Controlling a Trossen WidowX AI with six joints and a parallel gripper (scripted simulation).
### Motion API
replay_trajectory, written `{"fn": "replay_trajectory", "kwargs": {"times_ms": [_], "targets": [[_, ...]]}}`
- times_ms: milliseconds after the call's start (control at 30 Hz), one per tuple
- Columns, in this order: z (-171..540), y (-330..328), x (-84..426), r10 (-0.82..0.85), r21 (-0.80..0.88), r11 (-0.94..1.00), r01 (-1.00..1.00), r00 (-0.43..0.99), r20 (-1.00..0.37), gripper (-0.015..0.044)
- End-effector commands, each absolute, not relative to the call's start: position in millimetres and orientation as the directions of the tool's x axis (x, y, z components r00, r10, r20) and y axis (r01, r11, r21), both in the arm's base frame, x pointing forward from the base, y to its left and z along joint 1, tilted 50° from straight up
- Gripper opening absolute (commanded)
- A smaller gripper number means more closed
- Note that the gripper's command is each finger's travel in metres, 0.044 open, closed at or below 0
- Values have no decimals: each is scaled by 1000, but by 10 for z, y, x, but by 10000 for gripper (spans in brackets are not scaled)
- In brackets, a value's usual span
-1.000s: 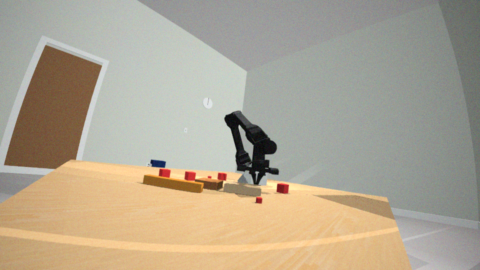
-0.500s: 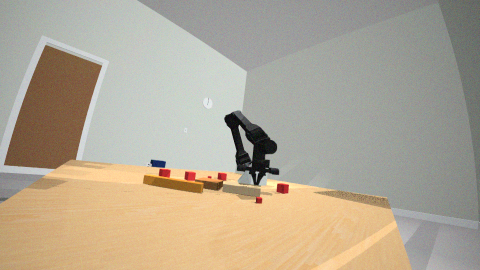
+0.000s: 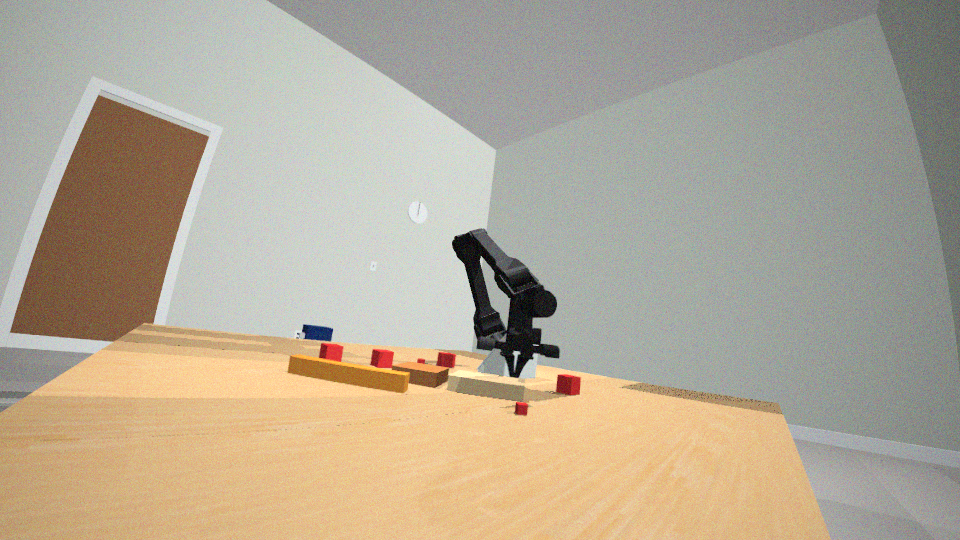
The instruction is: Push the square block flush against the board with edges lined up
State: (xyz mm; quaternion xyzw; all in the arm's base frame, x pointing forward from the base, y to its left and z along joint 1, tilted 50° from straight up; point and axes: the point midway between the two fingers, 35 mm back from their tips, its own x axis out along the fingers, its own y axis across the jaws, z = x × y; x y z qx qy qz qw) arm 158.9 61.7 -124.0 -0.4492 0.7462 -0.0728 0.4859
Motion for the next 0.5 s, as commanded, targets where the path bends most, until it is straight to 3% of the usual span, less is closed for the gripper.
{"fn": "replay_trajectory", "kwargs": {"times_ms": [0,467], "targets": [[-1207,593,1530,-739,-543,591,-596,-129,-662,0],[-1122,555,1417,-742,-545,585,-600,-126,-659,0]]}}
